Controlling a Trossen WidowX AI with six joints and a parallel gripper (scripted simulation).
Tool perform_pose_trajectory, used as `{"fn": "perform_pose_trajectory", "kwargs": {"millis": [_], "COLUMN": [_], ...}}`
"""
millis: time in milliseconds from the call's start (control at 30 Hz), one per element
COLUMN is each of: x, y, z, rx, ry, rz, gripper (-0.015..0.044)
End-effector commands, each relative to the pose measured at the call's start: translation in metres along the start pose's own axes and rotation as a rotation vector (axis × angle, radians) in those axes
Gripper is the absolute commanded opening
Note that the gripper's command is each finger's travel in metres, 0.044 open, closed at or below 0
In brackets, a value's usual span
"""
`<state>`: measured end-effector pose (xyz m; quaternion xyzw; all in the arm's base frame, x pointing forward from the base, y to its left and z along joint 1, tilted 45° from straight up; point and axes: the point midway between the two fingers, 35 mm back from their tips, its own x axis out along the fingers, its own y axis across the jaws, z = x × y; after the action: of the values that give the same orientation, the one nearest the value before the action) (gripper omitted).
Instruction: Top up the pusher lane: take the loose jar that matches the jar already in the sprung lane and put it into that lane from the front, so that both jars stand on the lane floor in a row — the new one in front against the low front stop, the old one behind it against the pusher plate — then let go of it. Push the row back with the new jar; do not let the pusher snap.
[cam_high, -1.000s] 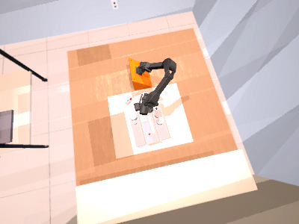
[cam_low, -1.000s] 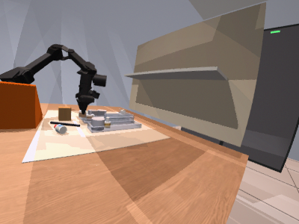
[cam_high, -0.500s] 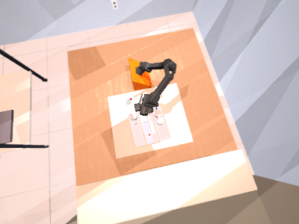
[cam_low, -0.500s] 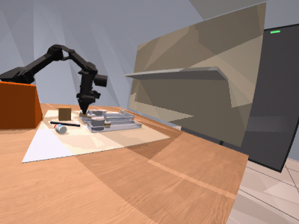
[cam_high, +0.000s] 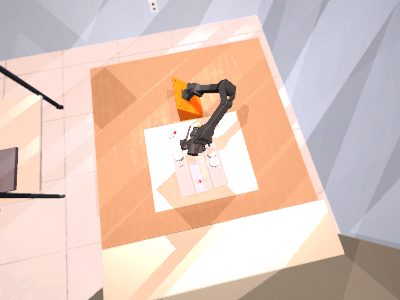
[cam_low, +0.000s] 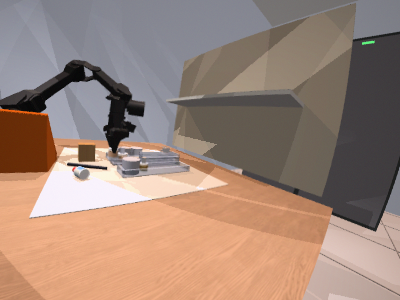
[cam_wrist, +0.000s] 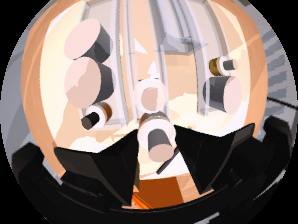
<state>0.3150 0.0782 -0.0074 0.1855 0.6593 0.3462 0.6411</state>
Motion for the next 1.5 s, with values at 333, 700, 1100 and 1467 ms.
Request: {"fn": "perform_pose_trajectory", "kwargs": {"millis": [333, 700, 1100, 1467], "x": [-0.004, -0.005, -0.006, -0.008], "y": [0.002, 0.002, 0.003, 0.003], "z": [0.013, 0.016, 0.02, 0.024], "rx": [-0.015, -0.015, -0.015, -0.015], "ry": [-0.024, -0.024, -0.024, -0.024], "rz": [0.002, 0.002, 0.002, 0.002], "gripper": [0.0, 0.0, 0.0, 0.0]}}
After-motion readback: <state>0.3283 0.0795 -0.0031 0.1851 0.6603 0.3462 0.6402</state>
